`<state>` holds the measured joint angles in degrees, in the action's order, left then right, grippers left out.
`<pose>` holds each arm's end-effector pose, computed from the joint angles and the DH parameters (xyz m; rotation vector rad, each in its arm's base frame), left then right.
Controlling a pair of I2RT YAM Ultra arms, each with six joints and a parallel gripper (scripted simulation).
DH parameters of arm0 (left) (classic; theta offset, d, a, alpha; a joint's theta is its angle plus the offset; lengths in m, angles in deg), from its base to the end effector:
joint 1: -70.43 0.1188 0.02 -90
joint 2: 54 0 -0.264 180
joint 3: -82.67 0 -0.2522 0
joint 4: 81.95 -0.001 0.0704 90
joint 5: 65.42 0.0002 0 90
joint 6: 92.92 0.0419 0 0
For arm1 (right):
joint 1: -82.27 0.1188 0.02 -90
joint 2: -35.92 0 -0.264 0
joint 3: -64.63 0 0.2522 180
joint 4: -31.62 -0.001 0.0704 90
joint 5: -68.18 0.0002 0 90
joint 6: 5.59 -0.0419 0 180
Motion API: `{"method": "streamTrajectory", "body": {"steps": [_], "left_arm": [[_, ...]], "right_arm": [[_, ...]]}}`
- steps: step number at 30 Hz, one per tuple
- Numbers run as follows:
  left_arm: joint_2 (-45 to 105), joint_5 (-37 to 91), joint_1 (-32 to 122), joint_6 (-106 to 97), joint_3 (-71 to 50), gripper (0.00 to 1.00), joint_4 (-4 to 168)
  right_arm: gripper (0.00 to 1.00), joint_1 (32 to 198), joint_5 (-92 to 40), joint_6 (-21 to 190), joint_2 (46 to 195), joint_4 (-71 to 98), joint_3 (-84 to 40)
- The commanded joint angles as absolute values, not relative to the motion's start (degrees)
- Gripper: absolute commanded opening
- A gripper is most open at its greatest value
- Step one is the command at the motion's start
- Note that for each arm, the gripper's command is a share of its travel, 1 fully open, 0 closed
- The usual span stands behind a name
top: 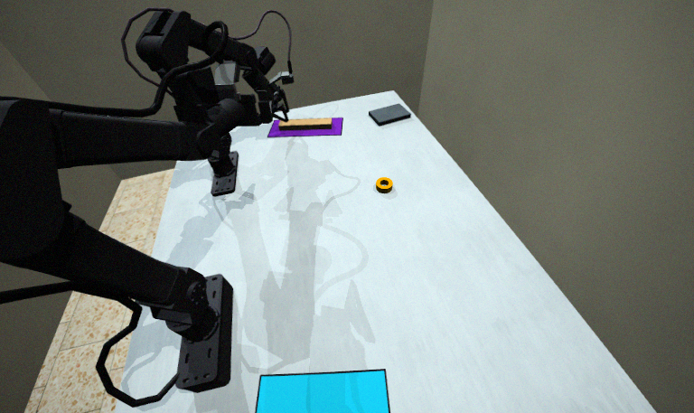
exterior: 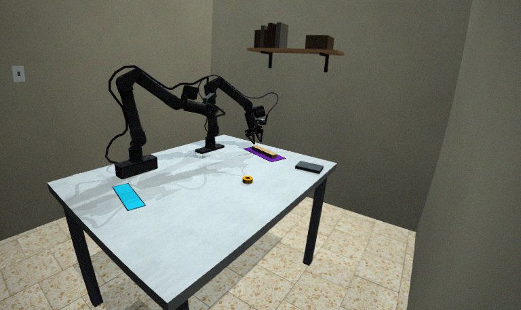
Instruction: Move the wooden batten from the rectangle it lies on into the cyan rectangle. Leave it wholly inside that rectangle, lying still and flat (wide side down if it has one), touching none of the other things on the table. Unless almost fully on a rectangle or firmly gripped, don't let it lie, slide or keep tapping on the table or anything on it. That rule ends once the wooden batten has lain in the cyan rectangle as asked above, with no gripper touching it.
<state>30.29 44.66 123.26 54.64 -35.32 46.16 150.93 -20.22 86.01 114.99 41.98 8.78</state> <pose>0.1659 0.1966 0.1802 0.1777 2.6936 0.0354 0.1134 0.2897 0.2534 -1.0589 1.5411 0.8018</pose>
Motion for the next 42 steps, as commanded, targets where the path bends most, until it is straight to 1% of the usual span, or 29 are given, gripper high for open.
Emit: {"method": "streamTrajectory", "body": {"steps": [1, 6, 15, 42], "left_arm": [[32.56, 50.29, 126.49, 66.31, -33.01, 0.64, 43.82], [35.28, 53.54, 130.52, 73.15, -32.35, 0.64, 42.69], [37.67, 53.98, 134.18, 73.44, -33.3, 0.64, 42.44], [41.44, 53.32, 129.26, 68.34, -36.92, 0.64, 52.0]], "right_arm": [[1.0, 151.14, -19.58, 85.48, 115.7, 42.97, 7.06], [1.0, 151.14, -19.58, 85.48, 115.7, 42.97, 7.06], [1.0, 151.14, -19.58, 85.48, 115.7, 42.97, 7.06], [1.0, 151.14, -19.58, 85.48, 115.7, 42.97, 7.06]]}}
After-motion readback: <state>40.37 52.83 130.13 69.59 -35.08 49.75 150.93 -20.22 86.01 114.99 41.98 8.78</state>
